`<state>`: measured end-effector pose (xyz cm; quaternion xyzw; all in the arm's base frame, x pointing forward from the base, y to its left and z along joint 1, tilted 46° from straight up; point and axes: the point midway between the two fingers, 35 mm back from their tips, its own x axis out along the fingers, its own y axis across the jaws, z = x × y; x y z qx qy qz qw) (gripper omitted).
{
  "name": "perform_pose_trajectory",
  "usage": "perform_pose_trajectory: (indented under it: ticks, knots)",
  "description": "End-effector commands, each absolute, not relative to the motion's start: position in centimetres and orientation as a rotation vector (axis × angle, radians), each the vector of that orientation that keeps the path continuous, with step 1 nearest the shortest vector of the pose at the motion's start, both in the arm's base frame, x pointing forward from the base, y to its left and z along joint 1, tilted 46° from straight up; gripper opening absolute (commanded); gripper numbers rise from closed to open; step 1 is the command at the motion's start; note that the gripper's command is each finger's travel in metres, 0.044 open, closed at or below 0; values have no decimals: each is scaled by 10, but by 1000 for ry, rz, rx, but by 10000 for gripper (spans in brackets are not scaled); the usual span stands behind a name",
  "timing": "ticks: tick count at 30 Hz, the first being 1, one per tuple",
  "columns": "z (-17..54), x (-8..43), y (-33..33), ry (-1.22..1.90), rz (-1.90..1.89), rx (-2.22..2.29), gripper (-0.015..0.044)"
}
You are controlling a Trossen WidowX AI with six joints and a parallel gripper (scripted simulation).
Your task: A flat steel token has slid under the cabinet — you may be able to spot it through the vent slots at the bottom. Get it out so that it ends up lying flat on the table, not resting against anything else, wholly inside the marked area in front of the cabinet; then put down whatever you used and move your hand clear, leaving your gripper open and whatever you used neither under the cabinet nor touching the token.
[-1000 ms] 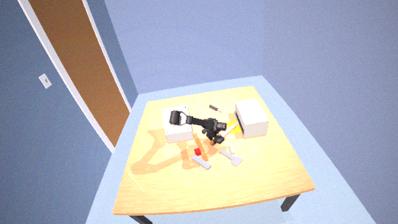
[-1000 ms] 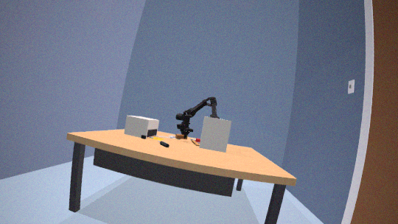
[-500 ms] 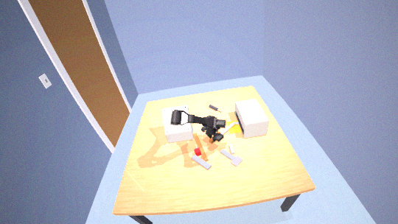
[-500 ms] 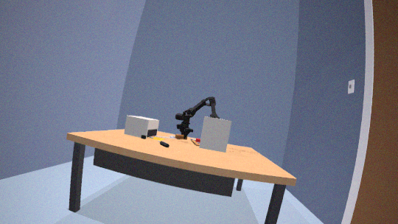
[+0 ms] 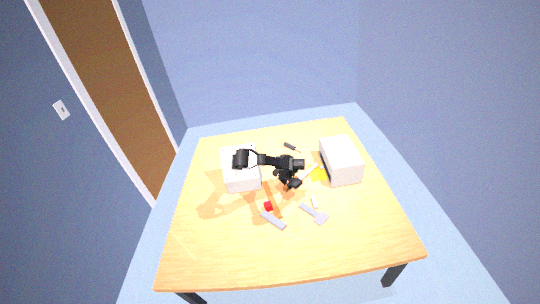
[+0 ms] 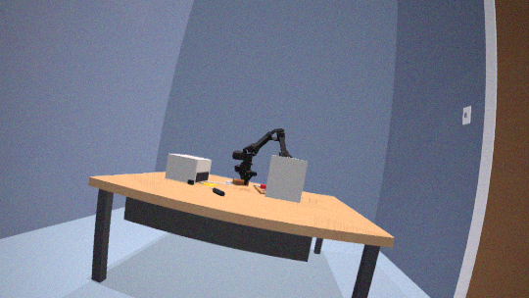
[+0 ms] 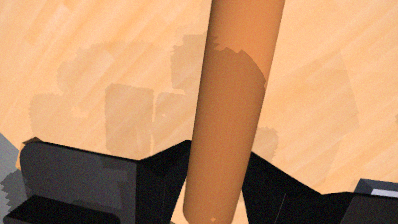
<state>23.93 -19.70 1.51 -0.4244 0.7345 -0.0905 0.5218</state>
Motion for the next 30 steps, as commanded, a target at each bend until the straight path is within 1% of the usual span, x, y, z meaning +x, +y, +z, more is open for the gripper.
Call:
perform_pose_trajectory:
  ticks: [1,30]
  knots:
    - [10,241,-189,1749,-212,-1021,0]
    - [-21,242,-160,1748,-210,-1019,0]
